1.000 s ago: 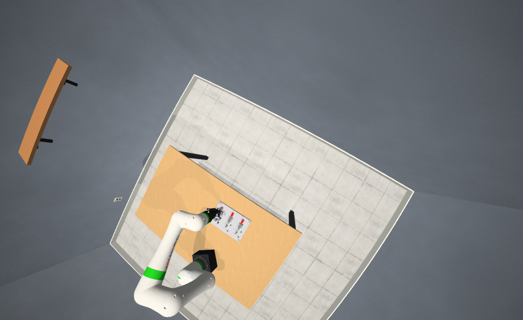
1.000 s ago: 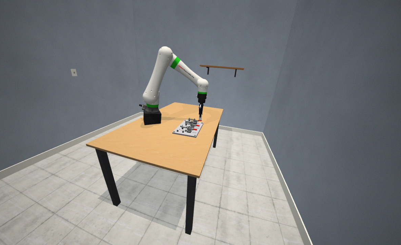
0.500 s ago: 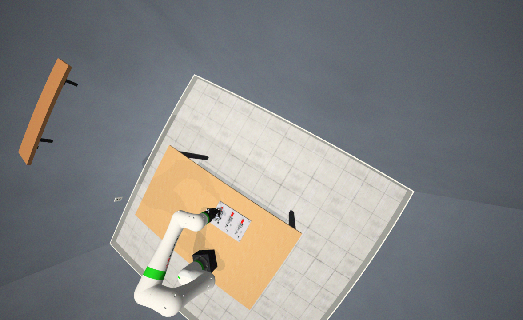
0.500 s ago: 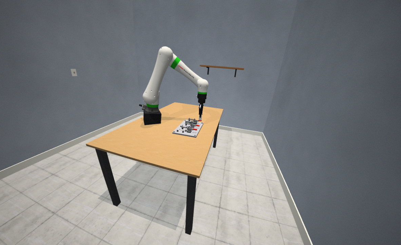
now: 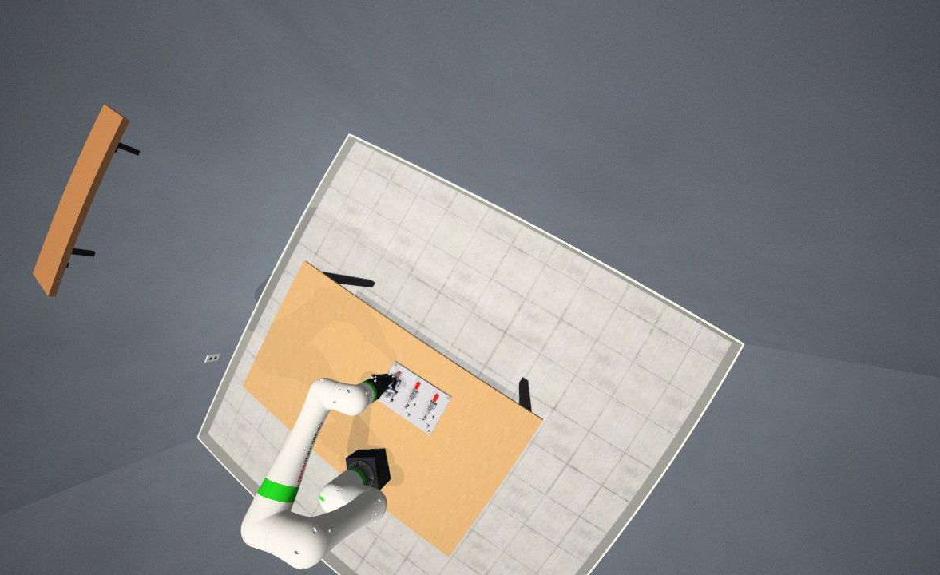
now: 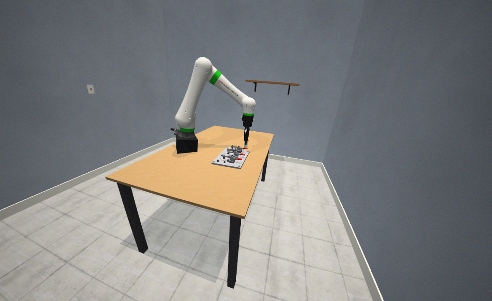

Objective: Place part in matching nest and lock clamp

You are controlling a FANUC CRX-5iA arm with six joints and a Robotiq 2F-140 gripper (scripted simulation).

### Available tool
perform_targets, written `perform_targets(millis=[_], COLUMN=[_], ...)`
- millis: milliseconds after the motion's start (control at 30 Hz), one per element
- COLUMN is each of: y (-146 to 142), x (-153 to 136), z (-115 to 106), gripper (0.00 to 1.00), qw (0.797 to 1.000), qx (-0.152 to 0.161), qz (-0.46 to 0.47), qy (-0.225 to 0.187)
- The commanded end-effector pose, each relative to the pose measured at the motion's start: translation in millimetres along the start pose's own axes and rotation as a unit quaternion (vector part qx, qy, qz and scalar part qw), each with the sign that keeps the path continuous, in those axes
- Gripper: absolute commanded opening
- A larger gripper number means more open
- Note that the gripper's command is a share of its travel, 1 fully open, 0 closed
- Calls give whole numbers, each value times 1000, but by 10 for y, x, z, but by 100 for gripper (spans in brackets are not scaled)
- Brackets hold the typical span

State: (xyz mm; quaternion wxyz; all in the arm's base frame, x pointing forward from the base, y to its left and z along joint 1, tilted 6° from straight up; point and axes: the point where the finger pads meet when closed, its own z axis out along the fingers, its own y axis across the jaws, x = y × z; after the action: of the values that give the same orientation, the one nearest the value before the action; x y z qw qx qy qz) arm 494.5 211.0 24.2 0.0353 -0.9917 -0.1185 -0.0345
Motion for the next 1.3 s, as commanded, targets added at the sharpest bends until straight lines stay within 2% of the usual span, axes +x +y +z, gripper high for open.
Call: perform_targets(millis=[0, 1267], y=[0, 0], x=[0, 0], z=[0, 40], gripper=[0, 0], qw=[1000, 1000], qx=[0, 0], qz=[0, 0], qy=[0, 0])
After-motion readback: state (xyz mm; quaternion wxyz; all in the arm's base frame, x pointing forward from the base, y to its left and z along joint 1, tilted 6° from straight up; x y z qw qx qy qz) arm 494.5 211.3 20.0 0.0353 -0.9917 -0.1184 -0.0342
